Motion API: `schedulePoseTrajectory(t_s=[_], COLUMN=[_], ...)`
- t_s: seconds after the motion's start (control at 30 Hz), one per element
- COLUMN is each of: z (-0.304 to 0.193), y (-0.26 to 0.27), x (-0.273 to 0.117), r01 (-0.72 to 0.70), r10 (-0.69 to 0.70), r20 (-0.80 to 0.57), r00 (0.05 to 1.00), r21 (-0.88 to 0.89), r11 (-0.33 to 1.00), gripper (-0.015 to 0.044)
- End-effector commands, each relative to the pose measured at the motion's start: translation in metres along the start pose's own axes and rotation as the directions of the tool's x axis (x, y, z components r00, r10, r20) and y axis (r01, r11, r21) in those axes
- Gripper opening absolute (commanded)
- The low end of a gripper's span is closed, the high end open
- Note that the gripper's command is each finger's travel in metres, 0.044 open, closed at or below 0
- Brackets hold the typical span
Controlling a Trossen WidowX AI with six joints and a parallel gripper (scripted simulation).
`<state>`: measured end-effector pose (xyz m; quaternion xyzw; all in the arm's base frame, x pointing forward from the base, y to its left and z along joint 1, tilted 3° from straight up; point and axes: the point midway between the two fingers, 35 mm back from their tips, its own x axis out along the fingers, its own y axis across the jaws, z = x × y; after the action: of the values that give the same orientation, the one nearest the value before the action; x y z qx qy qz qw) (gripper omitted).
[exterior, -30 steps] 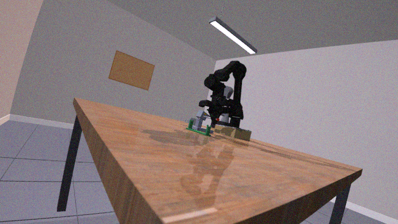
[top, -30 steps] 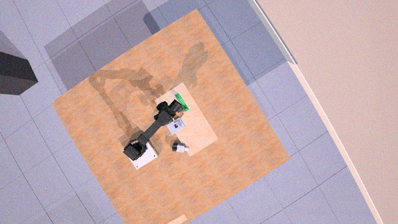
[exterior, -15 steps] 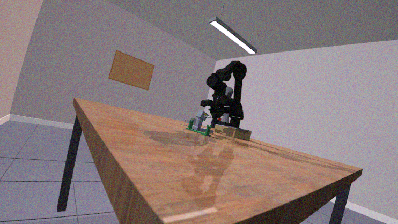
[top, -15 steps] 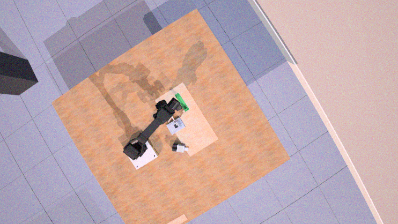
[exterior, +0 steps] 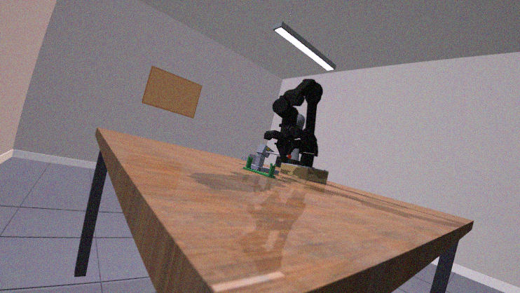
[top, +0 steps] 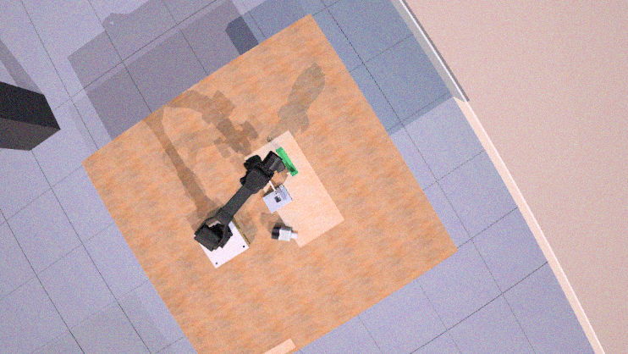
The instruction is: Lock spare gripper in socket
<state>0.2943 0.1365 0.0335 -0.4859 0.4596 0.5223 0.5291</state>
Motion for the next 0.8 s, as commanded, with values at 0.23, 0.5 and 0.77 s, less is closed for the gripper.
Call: schedulePoseTrajectory(t_s=[0.23, 0.5, 0.77], z=[0.009, 0.016, 0.023], y=[-0.001, -0.001, -0.001], x=[0.001, 0.001, 0.001], r01=[0.0, -0.001, -0.004], r10=[0.0, 0.001, 0.004], r20=[-0.004, -0.005, -0.006], r00=[1.0, 1.0, 1.0], r21=[0.006, 0.007, 0.007], r11=[1.0, 1.0, 1.0], gripper=[0.0, 0.0, 0.0])
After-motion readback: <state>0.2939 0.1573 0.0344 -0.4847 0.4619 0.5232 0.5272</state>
